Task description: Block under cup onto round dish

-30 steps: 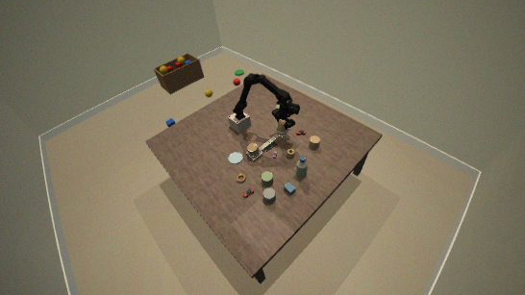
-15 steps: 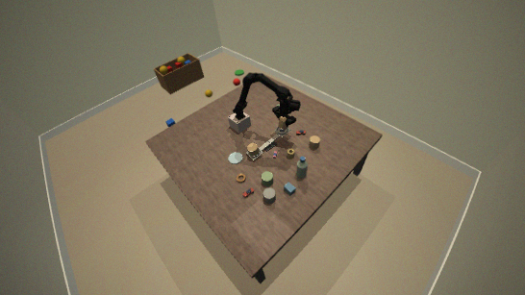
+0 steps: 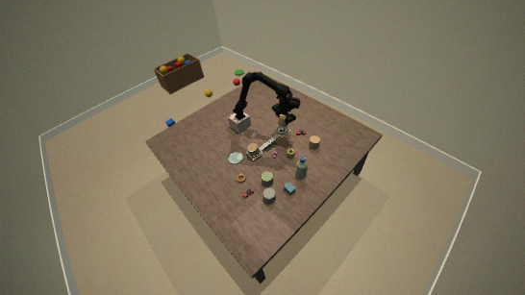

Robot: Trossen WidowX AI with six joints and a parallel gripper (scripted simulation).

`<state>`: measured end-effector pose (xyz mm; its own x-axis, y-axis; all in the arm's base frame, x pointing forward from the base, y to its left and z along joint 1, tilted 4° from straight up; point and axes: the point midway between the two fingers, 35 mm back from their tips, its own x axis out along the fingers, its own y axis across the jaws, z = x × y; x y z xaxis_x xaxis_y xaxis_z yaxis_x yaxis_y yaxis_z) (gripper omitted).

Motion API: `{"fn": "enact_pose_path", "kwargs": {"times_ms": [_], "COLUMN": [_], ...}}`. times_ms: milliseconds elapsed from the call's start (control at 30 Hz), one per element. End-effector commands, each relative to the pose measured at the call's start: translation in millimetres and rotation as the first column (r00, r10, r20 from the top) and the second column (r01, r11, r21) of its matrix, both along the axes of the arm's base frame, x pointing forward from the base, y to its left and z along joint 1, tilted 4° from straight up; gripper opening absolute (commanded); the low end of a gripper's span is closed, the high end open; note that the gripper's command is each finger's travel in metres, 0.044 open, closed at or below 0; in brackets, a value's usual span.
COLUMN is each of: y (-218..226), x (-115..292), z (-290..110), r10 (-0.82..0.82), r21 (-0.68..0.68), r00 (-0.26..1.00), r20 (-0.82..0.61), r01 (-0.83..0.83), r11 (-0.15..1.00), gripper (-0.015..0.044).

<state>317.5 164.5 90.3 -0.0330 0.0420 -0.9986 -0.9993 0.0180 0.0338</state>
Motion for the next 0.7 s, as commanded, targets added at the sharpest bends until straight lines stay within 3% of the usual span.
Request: {"fn": "enact_pose_path", "kwargs": {"times_ms": [0, 667], "y": [1.1, -2.3], "x": [2.0, -2.3], "z": [11.9, 19.5], "r10": [0.005, 0.000], "r21": [0.012, 0.001], "r00": [1.000, 1.000], "r20": [0.016, 0.002], "r01": [-0.005, 0.000], "r11": [1.000, 1.000], "gripper": [0.0000, 0.0000]}}
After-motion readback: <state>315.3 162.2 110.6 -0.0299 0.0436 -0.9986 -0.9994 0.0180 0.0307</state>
